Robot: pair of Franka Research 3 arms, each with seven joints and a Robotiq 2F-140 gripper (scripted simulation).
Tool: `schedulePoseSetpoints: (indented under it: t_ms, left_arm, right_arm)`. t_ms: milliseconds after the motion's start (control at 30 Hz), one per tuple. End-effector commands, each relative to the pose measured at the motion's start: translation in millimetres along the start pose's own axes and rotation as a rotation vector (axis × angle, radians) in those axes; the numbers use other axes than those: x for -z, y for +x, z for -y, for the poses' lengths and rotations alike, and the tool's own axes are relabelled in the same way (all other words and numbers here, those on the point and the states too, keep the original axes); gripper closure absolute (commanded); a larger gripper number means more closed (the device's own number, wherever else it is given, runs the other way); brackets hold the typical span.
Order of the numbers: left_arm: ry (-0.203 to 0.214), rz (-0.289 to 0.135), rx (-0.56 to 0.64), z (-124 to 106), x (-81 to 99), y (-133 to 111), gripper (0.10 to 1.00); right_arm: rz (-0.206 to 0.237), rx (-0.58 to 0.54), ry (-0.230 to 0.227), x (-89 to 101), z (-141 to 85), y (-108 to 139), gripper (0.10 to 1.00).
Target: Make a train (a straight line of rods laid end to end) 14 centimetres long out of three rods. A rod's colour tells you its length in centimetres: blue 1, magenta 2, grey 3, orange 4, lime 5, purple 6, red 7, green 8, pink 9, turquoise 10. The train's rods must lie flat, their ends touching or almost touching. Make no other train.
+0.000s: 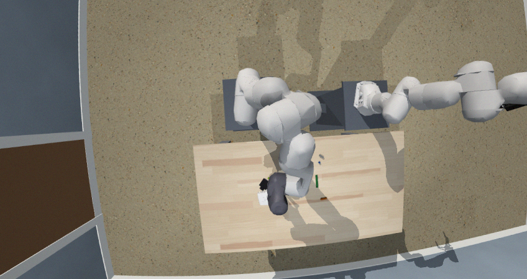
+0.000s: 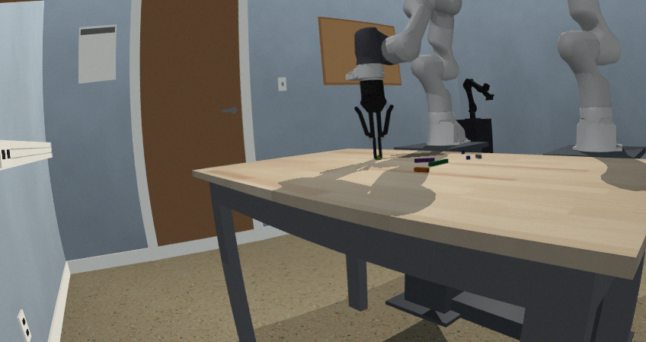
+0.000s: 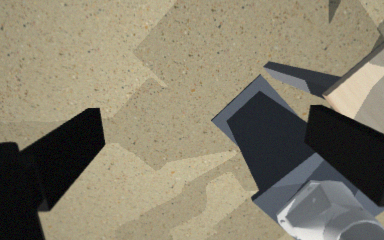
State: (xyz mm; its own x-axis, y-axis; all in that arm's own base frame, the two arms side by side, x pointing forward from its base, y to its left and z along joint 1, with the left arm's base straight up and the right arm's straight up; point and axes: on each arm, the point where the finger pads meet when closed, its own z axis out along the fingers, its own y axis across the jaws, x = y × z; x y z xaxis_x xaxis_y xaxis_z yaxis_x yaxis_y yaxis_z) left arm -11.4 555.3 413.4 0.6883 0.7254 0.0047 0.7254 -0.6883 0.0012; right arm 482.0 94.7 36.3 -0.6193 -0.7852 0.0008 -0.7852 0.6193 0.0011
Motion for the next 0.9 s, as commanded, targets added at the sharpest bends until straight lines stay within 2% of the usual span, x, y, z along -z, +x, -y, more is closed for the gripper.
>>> schedulePoseSetpoints:
  t_ms: [0, 500, 633, 800, 867]
  left_arm:
    - [0.001, 0.005, -0.003, 0.5, -0.4, -1.8, 0.098]
    - [0.001, 0.005, -0.003, 0.5, -0.4, -1.8, 0.098]
    - [0.001, 0.005, -0.003, 0.5, -0.4, -1.8, 0.098]
    - [0.001, 0.005, -0.003, 0.5, -0.4, -1.8, 0.098]
    - [0.001, 0.005, -0.003, 0.5, -0.4, -1.8, 0.098]
  right_arm:
    - [0.001, 0.006, 0.001, 0.1, 0.6, 0.2, 0.974]
    - [0.001, 0.006, 0.001, 1.5, 0.6, 0.2, 0.974]
    - [0.001, 0.006, 0.001, 9.5, 0.6, 0.2, 0.974]
    - [0.001, 0.006, 0.001, 30.2, 0.6, 0.2, 0.974]
    - [0.001, 0.006, 0.001, 30.2, 0.6, 0.2, 0.974]
